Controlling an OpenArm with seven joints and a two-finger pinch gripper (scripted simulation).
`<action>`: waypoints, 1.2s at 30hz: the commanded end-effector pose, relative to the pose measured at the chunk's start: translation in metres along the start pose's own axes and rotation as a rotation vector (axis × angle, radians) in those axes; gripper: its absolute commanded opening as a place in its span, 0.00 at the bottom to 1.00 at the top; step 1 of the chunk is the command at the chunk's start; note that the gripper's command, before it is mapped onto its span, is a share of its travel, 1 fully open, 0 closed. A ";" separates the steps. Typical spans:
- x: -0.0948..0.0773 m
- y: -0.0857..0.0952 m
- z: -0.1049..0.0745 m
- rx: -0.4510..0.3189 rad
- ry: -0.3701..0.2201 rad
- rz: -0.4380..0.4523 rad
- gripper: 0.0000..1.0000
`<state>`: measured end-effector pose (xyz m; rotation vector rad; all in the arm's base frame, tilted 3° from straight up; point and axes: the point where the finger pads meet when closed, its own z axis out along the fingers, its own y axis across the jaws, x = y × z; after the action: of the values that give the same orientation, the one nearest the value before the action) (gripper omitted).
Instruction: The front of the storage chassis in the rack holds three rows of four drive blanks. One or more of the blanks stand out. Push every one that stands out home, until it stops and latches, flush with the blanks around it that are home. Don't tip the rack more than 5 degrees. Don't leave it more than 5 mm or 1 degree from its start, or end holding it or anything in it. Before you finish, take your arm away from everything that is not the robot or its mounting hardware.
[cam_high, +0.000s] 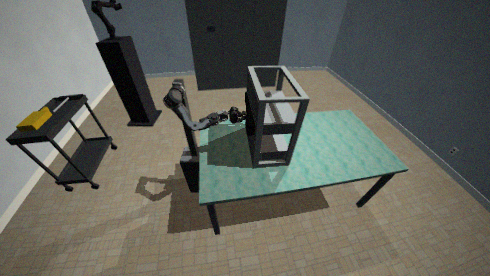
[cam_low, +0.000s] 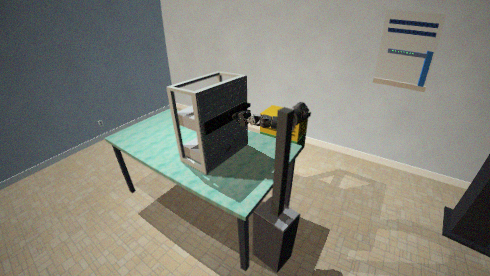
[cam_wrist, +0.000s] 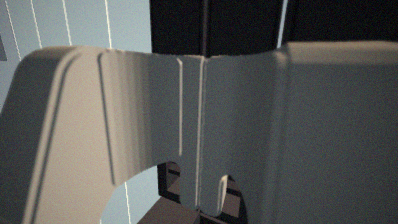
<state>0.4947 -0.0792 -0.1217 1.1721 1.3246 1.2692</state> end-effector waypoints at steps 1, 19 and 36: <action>0.003 0.027 0.003 -0.083 0.011 -0.004 0.00; 0.004 0.032 0.005 -0.083 0.011 -0.004 0.00; 0.005 0.038 0.008 -0.083 0.011 -0.004 0.00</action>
<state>0.4983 -0.0787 -0.1214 1.2005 1.3500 1.2480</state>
